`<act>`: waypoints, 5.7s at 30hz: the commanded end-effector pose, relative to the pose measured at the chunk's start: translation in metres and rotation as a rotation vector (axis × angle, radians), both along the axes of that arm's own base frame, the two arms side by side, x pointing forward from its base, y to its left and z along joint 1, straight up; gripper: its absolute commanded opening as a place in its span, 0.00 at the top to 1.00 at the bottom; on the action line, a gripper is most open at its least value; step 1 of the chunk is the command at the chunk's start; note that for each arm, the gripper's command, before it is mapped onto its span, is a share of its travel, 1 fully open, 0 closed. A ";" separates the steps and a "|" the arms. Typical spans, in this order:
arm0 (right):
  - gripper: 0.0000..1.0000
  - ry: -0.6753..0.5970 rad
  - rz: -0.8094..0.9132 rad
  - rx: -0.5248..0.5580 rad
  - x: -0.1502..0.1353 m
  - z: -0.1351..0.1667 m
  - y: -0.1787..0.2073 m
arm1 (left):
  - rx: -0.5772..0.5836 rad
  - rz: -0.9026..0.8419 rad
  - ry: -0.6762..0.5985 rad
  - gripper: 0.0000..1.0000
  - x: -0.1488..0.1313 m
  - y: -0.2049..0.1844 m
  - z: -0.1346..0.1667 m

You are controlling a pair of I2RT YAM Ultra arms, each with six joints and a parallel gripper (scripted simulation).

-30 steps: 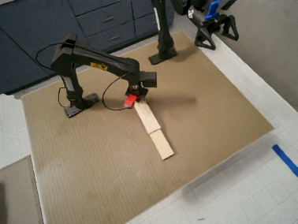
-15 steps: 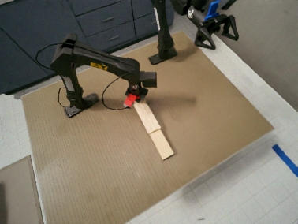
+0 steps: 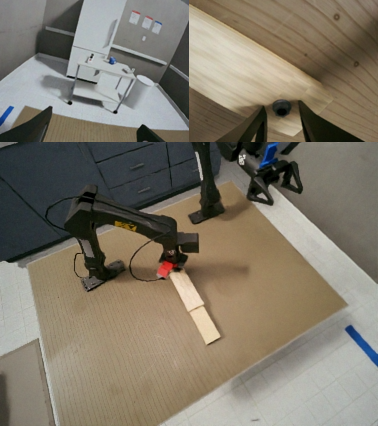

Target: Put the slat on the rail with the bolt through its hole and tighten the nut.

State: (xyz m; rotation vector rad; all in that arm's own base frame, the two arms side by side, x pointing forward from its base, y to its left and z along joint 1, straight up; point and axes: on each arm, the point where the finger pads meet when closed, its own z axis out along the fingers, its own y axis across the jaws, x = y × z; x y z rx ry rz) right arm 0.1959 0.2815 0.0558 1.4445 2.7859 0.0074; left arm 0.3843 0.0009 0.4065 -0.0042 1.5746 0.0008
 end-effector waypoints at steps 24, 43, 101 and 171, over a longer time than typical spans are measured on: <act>0.66 -0.009 0.940 0.002 0.001 0.007 0.002 | 0.000 0.000 -0.012 0.00 -0.001 0.000 0.005; 0.66 -0.012 1.783 -0.004 0.000 0.009 0.003 | 0.000 0.000 -0.012 0.00 -0.001 0.000 0.005; 0.66 -0.018 3.182 -0.001 -0.001 0.010 0.003 | 0.000 0.000 -0.012 0.00 -0.001 0.000 0.005; 0.69 -0.033 3.178 -0.023 0.002 -0.002 0.005 | 0.000 0.000 -0.012 0.00 -0.001 0.000 0.005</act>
